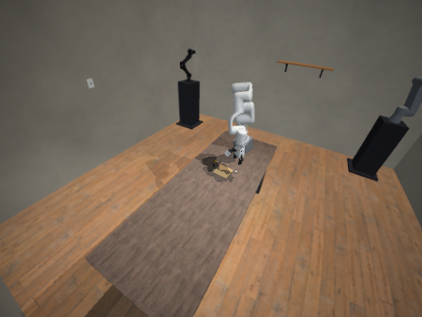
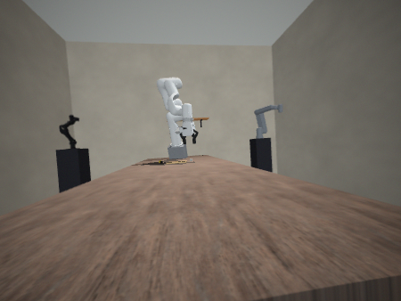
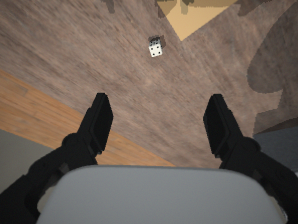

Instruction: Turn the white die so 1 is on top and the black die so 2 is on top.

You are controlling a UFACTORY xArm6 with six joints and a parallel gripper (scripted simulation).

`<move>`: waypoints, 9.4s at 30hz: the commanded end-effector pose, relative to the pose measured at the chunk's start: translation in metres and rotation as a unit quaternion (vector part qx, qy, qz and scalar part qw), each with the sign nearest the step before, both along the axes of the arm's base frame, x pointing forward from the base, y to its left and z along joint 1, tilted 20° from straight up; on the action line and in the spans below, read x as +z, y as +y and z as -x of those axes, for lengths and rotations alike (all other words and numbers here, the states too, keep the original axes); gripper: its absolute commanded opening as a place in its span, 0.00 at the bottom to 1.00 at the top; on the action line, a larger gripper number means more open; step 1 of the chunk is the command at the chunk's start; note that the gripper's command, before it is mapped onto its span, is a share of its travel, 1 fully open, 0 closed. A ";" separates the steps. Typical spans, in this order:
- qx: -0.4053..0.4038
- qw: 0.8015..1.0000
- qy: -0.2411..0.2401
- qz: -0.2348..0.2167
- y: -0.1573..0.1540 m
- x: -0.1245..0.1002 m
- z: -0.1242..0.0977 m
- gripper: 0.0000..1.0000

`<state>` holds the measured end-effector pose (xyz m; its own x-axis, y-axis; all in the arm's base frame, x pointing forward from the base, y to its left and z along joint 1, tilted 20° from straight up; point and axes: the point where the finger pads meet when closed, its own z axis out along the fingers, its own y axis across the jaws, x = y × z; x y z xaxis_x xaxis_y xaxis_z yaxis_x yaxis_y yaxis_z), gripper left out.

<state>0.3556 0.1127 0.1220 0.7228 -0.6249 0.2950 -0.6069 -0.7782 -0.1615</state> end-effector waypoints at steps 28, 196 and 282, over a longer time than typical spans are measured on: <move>-0.424 0.893 -0.038 -0.146 -0.005 -0.028 -0.010 1.00; -0.560 0.803 -0.045 -0.196 -0.008 -0.090 -0.030 0.31; -0.560 0.803 -0.045 -0.196 -0.010 -0.108 -0.037 0.31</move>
